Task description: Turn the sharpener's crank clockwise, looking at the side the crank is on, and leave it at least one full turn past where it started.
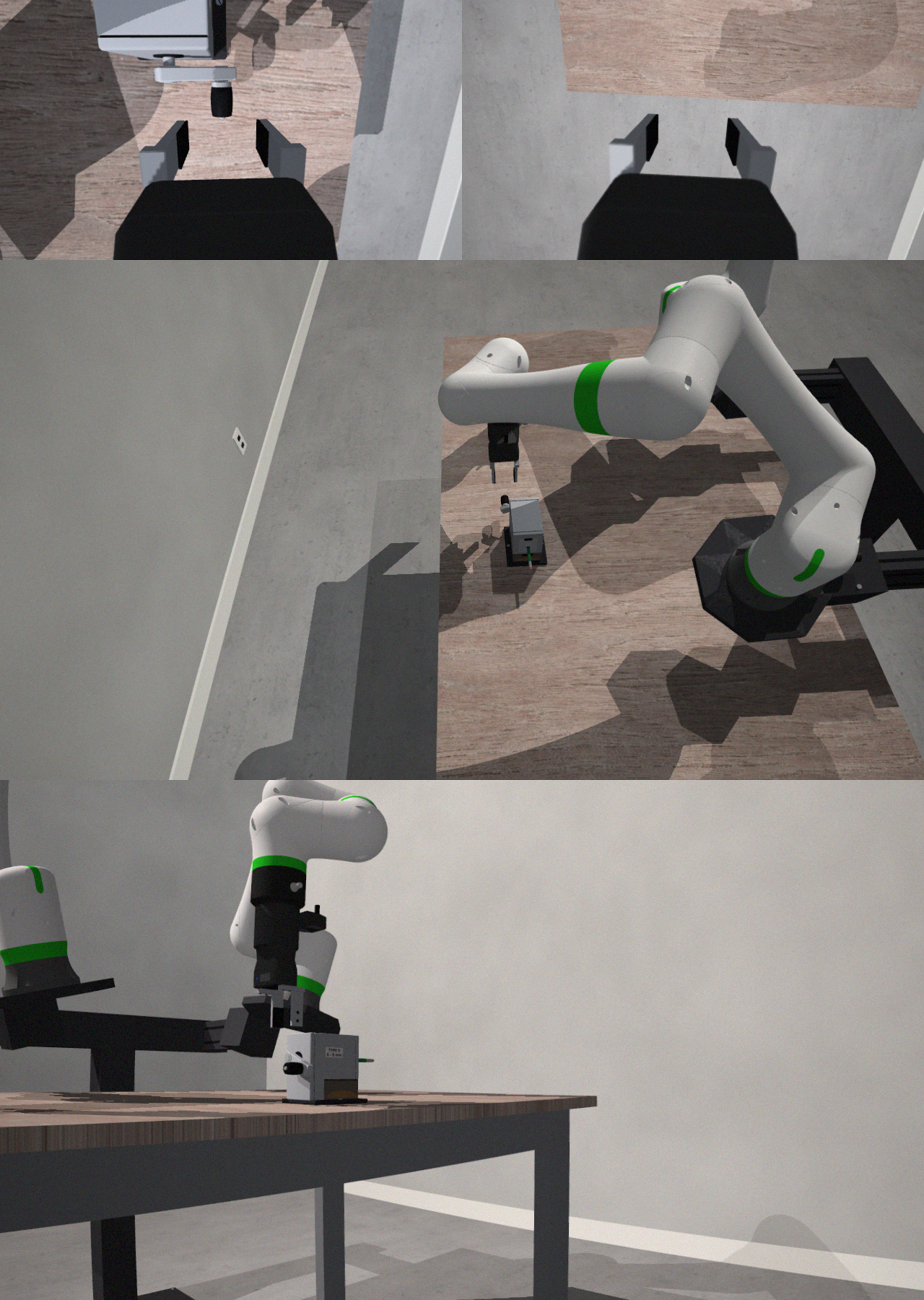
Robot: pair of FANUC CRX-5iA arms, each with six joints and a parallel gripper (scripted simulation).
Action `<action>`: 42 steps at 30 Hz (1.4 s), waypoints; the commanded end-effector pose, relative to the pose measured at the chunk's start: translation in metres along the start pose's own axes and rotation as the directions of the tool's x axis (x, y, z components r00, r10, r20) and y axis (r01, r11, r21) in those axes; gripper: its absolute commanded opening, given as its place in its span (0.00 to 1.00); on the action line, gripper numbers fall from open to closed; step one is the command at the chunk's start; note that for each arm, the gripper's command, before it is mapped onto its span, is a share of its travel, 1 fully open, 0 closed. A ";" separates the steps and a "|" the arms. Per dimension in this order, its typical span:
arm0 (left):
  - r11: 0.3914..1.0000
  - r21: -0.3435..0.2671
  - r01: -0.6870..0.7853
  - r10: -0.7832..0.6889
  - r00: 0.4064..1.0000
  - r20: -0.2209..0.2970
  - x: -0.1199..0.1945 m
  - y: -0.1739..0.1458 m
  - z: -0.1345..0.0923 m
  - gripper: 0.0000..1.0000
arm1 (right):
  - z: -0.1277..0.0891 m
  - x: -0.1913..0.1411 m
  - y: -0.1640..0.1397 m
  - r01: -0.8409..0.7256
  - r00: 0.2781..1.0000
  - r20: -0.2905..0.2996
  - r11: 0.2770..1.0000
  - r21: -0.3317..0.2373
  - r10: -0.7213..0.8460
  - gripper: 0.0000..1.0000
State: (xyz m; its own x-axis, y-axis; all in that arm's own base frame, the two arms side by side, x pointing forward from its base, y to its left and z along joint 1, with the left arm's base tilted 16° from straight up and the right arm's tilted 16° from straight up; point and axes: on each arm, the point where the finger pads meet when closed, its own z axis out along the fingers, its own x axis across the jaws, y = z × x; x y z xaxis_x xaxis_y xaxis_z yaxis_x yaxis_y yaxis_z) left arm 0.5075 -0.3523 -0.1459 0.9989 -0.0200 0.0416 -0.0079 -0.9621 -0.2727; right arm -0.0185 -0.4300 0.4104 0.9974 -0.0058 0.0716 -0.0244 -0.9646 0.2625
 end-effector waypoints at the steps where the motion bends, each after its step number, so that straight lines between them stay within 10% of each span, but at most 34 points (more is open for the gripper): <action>1: 1.000 -0.002 0.000 0.000 1.000 -0.002 0.001 0.001 -0.001 0.97 | -0.001 0.000 0.000 0.000 1.000 0.000 1.000 -0.003 0.000 1.00; 42: 1.000 -0.002 0.000 0.000 1.000 -0.001 0.001 0.000 0.035 0.97 | -0.001 0.000 0.000 0.000 1.000 0.000 1.000 -0.003 0.000 1.00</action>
State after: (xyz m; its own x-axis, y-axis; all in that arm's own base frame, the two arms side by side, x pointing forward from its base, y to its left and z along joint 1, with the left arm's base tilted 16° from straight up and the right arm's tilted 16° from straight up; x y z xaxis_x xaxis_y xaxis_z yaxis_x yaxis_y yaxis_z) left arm 0.5091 -0.3429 -0.1781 0.9990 -0.0201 0.0412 -0.0081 -0.9621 -0.2726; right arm -0.0185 -0.4300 0.4104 0.9974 -0.0058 0.0716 -0.0244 -0.9646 0.2625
